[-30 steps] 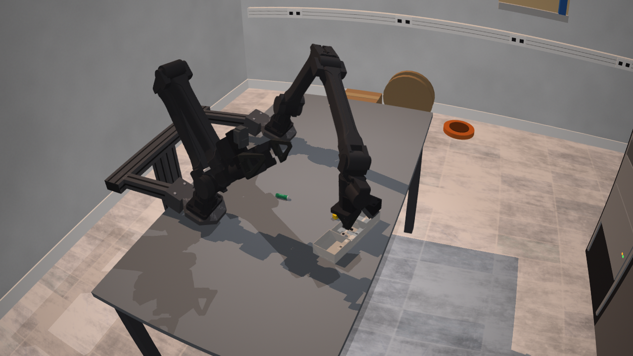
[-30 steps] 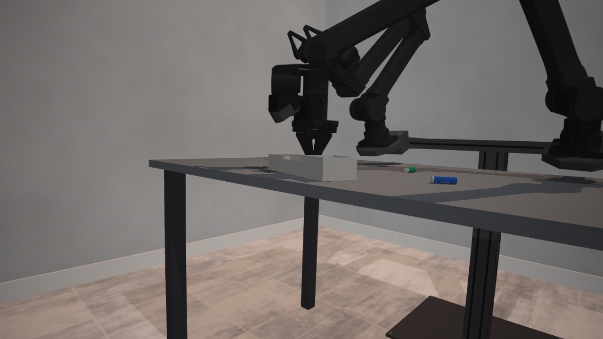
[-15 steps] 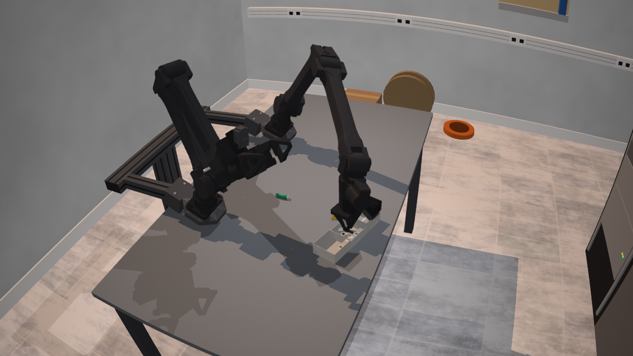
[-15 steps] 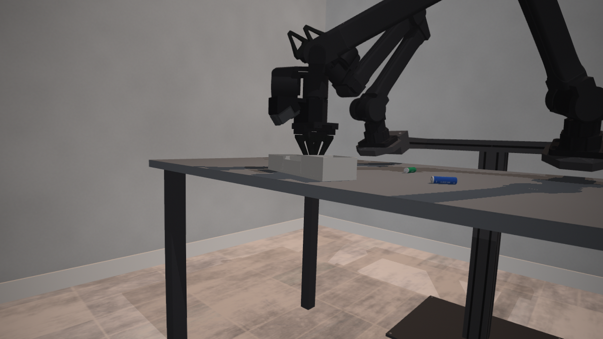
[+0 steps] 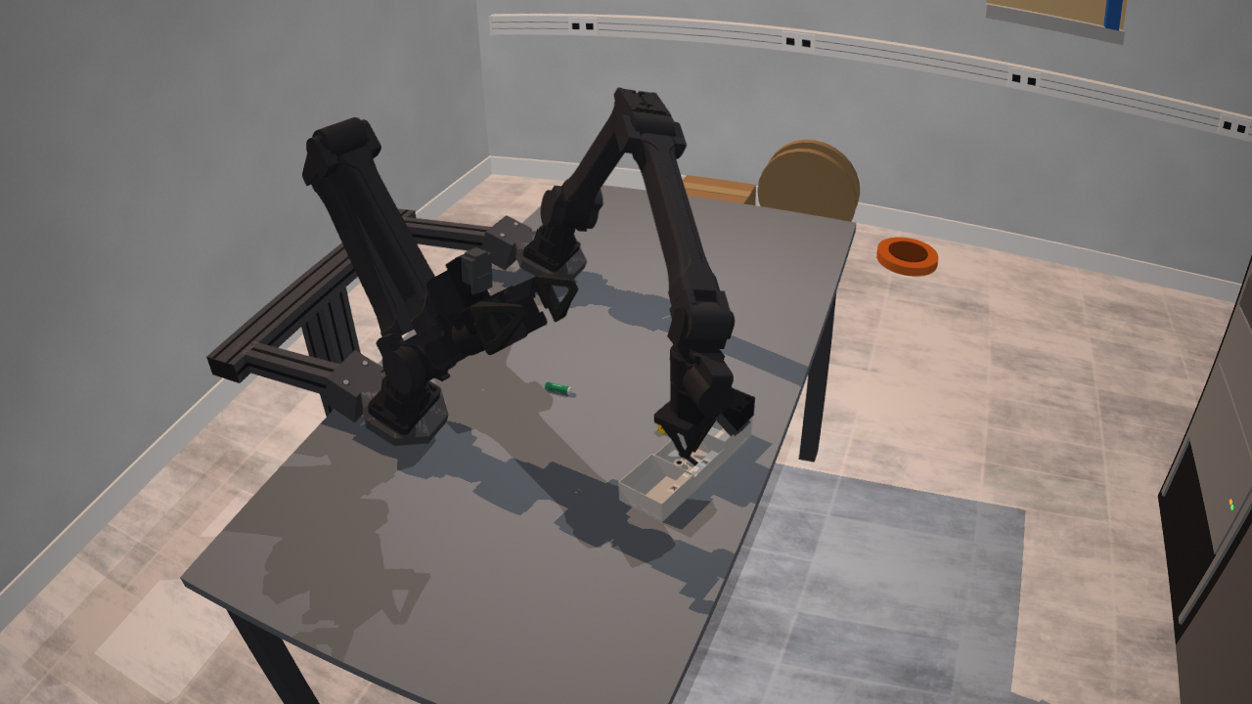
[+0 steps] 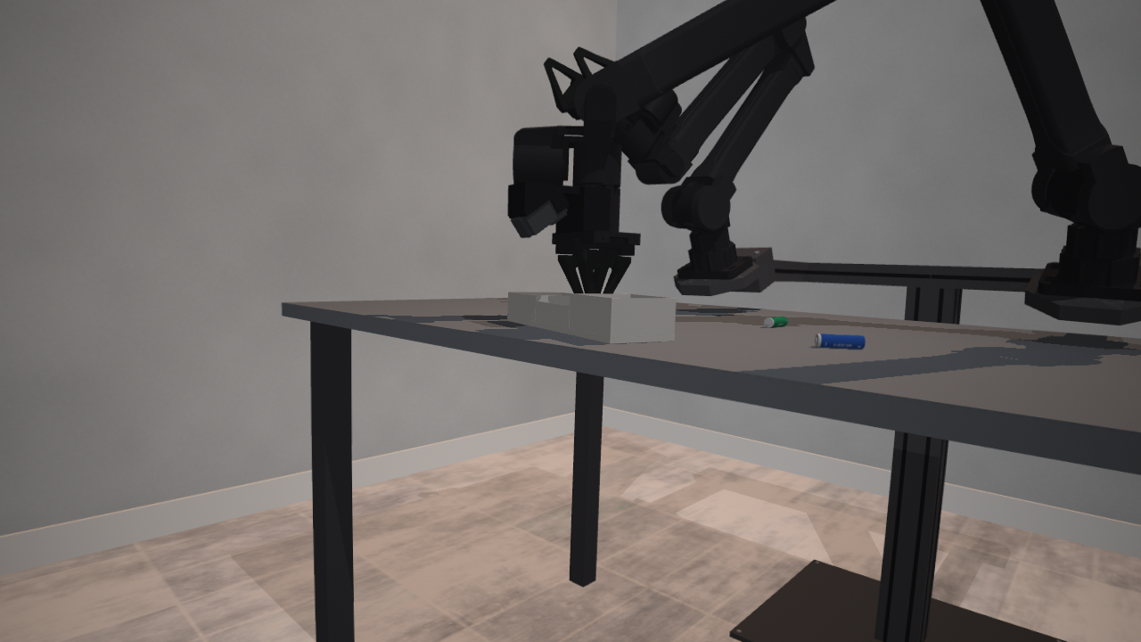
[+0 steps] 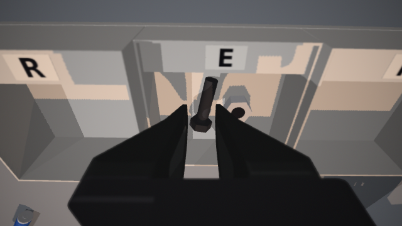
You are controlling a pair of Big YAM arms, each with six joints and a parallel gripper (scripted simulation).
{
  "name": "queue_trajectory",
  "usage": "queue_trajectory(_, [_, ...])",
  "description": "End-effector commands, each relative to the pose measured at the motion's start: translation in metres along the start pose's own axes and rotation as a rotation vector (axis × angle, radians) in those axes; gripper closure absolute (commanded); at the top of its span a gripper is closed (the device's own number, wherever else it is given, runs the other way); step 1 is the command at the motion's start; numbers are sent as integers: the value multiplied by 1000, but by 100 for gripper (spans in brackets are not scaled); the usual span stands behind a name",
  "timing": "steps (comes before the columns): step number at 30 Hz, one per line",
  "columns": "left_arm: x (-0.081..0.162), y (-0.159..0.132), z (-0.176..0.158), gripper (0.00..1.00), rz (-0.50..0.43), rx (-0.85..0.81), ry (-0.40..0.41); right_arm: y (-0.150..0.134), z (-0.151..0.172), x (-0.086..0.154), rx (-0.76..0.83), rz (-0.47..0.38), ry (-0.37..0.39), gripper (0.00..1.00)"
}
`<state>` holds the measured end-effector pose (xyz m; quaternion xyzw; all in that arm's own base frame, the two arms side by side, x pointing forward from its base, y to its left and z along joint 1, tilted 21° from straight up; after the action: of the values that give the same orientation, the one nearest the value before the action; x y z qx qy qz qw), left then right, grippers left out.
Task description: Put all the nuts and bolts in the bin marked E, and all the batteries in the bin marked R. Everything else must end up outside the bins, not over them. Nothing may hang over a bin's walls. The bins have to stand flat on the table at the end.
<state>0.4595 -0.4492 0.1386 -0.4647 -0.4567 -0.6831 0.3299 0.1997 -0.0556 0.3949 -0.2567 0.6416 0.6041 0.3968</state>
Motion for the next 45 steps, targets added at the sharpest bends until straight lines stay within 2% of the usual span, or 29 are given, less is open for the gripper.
queue_trajectory(1, [32,25,1,80,-54,4,-26,5,-2,1,3,-20,-2,0])
queue_trajectory(2, [41,26,1,80,-66,5,-32,5,-2,1,3,-20,-2,0])
queue_trajectory(6, [45,24,-3,80,-67,-1,-34,5,-2,1,3,-20,-2,0])
queue_trajectory(7, [27,18,-8,80,-39,-13,-21,5,-2,1,3,-20,-2,0])
queue_trajectory(11, [54,22,-9,80,-69,-4,-38,5,-2,1,3,-20,-2,0])
queue_trajectory(15, [50,19,-11,80,-55,1,-31,5,-2,1,3,-20,-2,0])
queue_trajectory(19, [64,21,-9,80,-68,11,-37,5,-2,1,3,-20,-2,0])
queue_trajectory(23, [62,21,-8,80,-63,12,-33,5,-2,1,3,-20,-2,0])
queue_trajectory(29, [95,20,-7,80,-71,12,-38,5,-2,1,3,-20,-2,0])
queue_trajectory(30, [95,20,-7,80,-71,12,-38,5,-2,1,3,-20,-2,0])
queue_trajectory(31, [75,16,-13,80,-41,2,-23,5,-2,1,3,-20,-2,0])
queue_trajectory(32, [67,14,-14,80,-29,-2,-18,5,-2,1,3,-20,-2,0])
queue_trajectory(34, [69,13,-2,80,-34,4,-18,5,-2,1,3,-20,-2,0])
queue_trajectory(38, [51,6,-3,80,-2,6,-1,5,-2,1,3,-20,-2,0])
queue_trajectory(40, [51,6,-3,80,-2,6,-1,5,-2,1,3,-20,-2,0])
queue_trajectory(41, [68,13,-2,80,-34,4,-18,5,-2,1,3,-20,-2,0])
queue_trajectory(45, [68,13,-2,80,-34,4,-18,5,-2,1,3,-20,-2,0])
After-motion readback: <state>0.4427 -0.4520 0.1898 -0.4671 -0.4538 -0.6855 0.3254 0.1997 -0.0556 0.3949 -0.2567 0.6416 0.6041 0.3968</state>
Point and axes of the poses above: on each arm, the point where the finger pads meet when closed, its own x axis back along the fingers, its own z axis across the jaws, y = z × x, the point moved 3 cm from there along x, back along the fingers, and after that the axes turned 7 degrees about -x, right-handed, at the moved point
